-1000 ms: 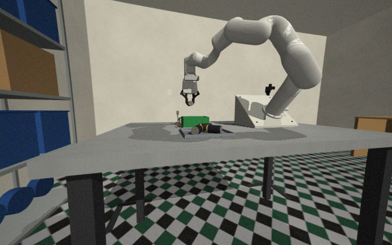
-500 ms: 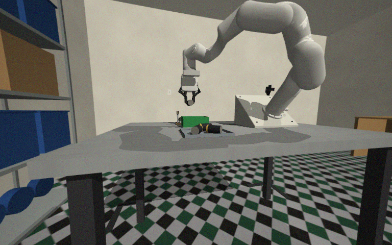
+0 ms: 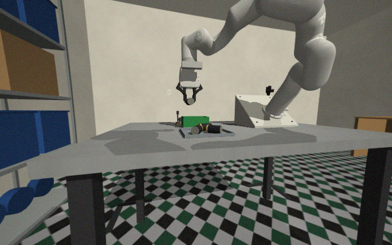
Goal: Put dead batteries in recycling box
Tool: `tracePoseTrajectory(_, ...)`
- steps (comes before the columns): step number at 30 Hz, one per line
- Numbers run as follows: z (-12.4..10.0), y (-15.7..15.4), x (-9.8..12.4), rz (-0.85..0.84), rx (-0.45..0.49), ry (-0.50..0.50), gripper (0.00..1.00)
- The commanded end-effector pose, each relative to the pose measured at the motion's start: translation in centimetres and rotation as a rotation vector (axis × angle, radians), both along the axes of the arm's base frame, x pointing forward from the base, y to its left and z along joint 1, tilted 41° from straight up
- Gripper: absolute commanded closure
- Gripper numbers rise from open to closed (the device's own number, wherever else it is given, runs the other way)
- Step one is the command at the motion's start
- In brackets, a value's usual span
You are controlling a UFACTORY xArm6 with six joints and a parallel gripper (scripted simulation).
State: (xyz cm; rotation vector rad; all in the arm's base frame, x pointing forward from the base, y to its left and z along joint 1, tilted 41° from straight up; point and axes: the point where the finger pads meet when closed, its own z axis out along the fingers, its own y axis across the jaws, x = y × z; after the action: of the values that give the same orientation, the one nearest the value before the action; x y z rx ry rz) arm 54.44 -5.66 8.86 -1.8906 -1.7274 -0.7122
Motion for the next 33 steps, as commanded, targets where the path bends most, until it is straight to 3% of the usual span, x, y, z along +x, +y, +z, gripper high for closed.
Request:
tracePoseTrajectory(1, 2.8, 2.7, 1.2, -0.006, -0.008, -0.003, 0.72)
tracePoseTrajectory(8, 3.9, 3.9, 1.6, -0.006, -0.008, -0.003, 0.72)
tracePoseTrajectory(30, 3.9, 3.9, 1.6, -0.007, -0.008, -0.003, 0.72)
tracePoseTrajectory(33, 3.0, 4.7, 1.7, -0.007, -0.008, -0.003, 0.72)
